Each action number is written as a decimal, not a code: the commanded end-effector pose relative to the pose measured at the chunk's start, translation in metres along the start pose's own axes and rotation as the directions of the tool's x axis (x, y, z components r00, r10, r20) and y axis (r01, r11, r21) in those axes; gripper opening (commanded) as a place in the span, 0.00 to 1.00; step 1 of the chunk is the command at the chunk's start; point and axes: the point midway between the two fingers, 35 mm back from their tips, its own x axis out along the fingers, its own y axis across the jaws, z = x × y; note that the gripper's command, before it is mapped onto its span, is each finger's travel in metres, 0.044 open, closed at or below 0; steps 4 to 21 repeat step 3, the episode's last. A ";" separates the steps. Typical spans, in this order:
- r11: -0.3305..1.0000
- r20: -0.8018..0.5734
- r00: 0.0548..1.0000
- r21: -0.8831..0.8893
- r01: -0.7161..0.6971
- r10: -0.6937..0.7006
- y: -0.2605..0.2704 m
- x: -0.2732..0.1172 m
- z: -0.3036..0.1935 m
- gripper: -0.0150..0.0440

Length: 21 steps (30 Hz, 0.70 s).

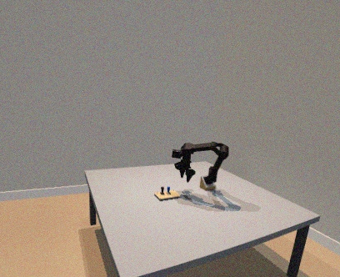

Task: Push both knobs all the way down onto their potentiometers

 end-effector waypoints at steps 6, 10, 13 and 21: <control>1.000 -0.001 1.000 -0.007 0.005 -0.005 -0.001 0.000 0.000 1.00; 1.000 -0.001 1.000 -0.007 0.005 -0.005 -0.001 0.000 0.000 1.00; 1.000 -0.001 1.000 -0.007 0.005 -0.005 -0.001 0.000 0.000 1.00; 1.000 -0.001 1.000 -0.007 0.005 -0.005 -0.001 0.000 0.000 1.00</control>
